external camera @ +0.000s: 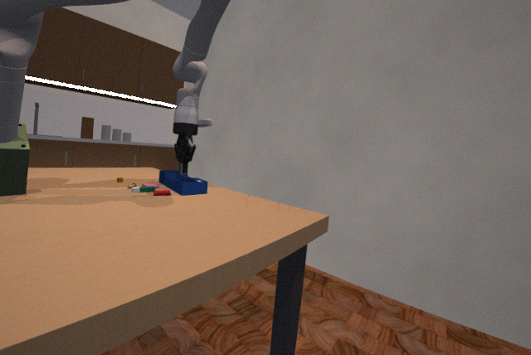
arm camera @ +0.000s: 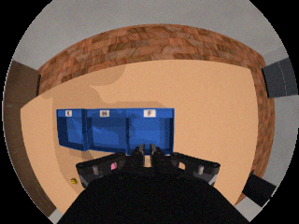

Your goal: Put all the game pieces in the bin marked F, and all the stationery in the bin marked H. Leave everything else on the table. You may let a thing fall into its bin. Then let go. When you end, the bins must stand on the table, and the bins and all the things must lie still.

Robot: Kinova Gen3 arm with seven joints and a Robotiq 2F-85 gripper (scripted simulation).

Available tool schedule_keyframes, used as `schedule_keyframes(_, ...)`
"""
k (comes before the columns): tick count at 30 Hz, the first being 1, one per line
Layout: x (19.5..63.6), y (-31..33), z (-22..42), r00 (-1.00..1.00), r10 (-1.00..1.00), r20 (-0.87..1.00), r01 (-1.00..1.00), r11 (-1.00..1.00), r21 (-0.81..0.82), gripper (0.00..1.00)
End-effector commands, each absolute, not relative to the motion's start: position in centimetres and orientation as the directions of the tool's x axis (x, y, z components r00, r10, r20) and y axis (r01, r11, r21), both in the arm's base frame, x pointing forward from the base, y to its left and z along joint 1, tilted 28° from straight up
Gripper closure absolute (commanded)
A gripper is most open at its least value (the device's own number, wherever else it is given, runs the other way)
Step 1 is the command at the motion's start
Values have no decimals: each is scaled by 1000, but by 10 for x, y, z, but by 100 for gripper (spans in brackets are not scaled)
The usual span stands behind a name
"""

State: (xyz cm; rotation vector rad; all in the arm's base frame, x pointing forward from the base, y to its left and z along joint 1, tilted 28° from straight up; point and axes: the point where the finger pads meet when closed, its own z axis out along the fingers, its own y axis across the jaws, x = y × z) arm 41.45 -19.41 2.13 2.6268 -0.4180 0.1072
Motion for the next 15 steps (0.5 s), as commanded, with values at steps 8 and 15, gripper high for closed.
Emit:
schedule_keyframes(8,415,-206,-1,949,-279,149,-316,-840,442,91)
schedule_keyframes(15,415,-214,-16,949,-279,149,-316,-840,442,91)
